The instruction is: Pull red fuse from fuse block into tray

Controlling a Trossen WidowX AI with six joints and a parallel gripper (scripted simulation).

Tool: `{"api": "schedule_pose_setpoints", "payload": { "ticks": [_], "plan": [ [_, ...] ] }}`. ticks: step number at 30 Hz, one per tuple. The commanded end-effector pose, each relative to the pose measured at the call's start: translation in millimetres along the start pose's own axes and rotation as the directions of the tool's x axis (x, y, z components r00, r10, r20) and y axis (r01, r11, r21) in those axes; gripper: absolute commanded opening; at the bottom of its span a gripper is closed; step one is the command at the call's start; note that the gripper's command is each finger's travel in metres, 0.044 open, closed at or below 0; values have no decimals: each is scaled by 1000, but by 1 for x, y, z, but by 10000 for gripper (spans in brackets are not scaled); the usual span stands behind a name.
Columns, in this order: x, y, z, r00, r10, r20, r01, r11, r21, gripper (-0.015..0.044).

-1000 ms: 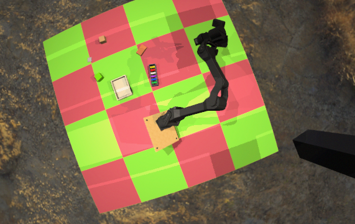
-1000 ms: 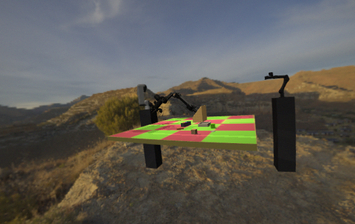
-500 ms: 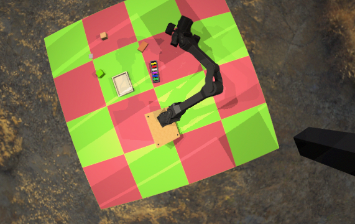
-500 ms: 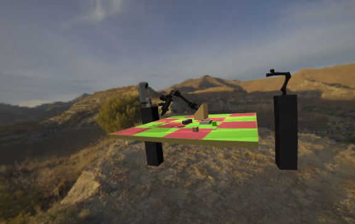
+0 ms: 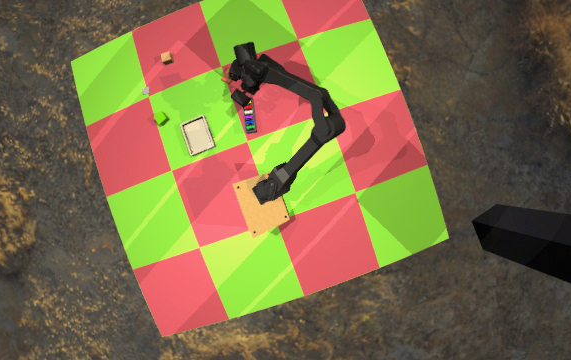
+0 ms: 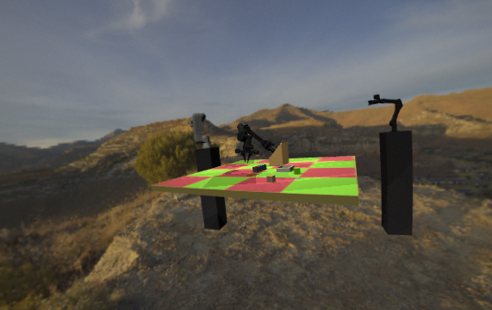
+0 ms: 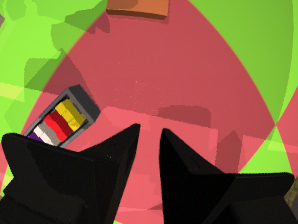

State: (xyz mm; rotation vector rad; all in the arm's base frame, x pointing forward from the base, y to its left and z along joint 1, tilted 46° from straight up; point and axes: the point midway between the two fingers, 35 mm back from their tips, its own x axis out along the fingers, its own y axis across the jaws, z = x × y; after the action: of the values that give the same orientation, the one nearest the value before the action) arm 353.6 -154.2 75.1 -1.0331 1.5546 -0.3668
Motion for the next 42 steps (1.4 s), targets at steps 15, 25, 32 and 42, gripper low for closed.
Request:
{"api": "schedule_pose_setpoints", "payload": {
  "ticks": [15,25,32,42],
  "plan": [
    [-10,81,-18,975,159,-153,-221,689,-691,71],
    [-5,81,-18,975,159,-153,-221,689,-691,71],
    [2,82,-19,975,159,-153,-221,689,-691,71],
    [11,84,-21,975,159,-153,-221,689,-691,71]
  ]
}}
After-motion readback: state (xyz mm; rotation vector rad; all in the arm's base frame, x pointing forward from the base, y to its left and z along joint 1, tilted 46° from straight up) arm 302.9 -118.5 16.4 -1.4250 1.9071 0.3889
